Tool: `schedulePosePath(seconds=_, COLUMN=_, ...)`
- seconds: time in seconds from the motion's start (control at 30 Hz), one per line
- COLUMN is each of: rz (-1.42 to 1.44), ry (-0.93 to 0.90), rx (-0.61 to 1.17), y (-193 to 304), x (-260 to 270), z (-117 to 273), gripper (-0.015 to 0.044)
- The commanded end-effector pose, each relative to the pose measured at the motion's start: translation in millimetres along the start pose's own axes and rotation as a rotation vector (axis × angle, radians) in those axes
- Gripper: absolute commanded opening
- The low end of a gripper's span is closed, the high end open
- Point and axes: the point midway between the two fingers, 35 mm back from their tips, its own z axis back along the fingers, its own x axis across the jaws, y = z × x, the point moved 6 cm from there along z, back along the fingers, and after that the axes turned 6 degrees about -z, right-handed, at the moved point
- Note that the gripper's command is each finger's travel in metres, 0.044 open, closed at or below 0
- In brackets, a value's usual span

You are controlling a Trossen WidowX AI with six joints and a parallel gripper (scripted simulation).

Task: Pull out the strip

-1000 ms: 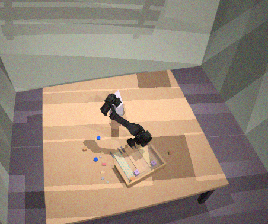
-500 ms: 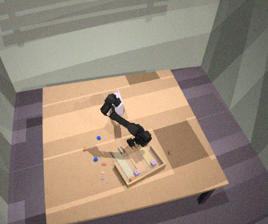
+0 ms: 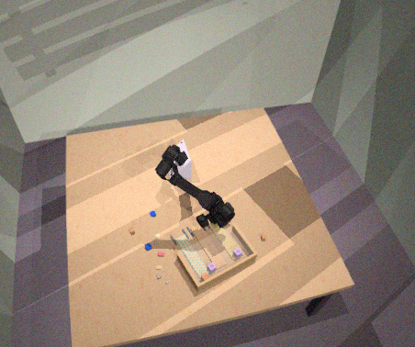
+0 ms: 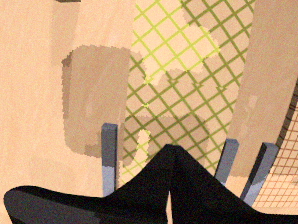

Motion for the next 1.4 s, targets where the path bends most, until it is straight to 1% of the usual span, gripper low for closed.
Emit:
schedulePosePath(seconds=0.0, rz=0.004, ry=0.005, rx=0.002, y=1.0, x=-0.2, z=-1.6, gripper=0.0)
schedulePosePath(seconds=1.13, rz=0.004, ry=0.005, rx=0.002, y=1.0, x=-0.2, z=-4.9, gripper=0.0)
schedulePosePath(seconds=1.37, rz=0.005, ry=0.005, rx=0.002, y=9.4, x=-0.6, z=-5.0, gripper=0.0)
